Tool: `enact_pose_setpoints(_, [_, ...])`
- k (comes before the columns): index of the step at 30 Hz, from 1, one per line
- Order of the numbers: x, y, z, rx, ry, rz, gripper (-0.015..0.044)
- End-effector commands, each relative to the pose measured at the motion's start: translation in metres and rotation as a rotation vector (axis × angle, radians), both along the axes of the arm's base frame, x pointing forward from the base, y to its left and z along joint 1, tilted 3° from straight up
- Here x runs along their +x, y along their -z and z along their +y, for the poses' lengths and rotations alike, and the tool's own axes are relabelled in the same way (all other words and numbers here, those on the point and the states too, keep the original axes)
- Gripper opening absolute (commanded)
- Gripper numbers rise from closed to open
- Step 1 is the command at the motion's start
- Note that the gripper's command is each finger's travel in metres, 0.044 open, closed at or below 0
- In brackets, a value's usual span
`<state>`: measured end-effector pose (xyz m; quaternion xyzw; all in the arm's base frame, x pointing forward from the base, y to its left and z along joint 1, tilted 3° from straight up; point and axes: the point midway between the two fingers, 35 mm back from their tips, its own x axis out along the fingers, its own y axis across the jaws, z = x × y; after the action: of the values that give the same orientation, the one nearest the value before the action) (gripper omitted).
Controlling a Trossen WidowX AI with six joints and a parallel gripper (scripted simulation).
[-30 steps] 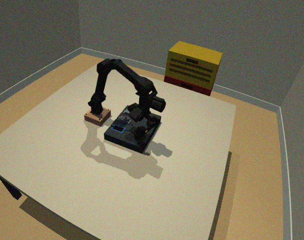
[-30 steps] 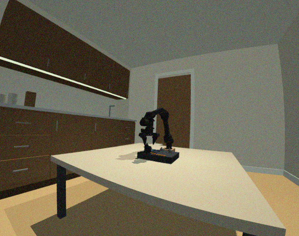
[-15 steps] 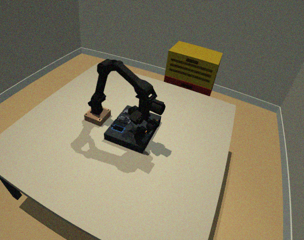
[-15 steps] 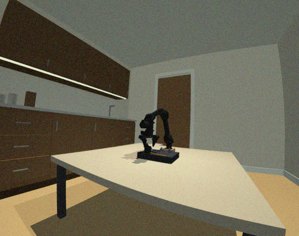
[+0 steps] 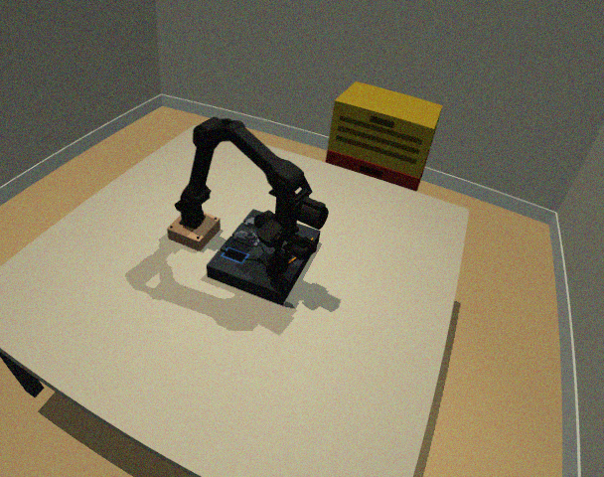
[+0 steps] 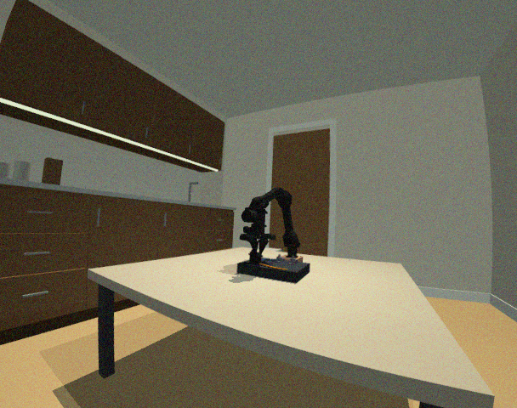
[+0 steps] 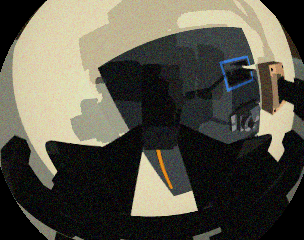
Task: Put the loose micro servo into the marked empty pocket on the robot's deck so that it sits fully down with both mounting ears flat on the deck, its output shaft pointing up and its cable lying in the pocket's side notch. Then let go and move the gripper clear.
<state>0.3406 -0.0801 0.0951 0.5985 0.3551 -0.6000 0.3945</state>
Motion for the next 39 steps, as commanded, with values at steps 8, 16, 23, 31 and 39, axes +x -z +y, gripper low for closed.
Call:
enact_pose_setpoints(8, [-0.003, -0.02, 0.001, -0.004, 0.001, 0.001, 0.0])
enact_pose_setpoints(16, [-0.011, -0.029, 0.003, -0.004, 0.001, 0.001, 0.0])
enact_pose_setpoints(23, [-0.015, -0.029, 0.002, -0.004, 0.001, 0.002, 0.0])
enact_pose_setpoints(31, [-0.042, -0.028, -0.002, -0.005, 0.001, 0.004, 0.0])
enact_pose_setpoints(39, [-0.049, -0.028, -0.007, -0.005, 0.001, 0.004, 0.0])
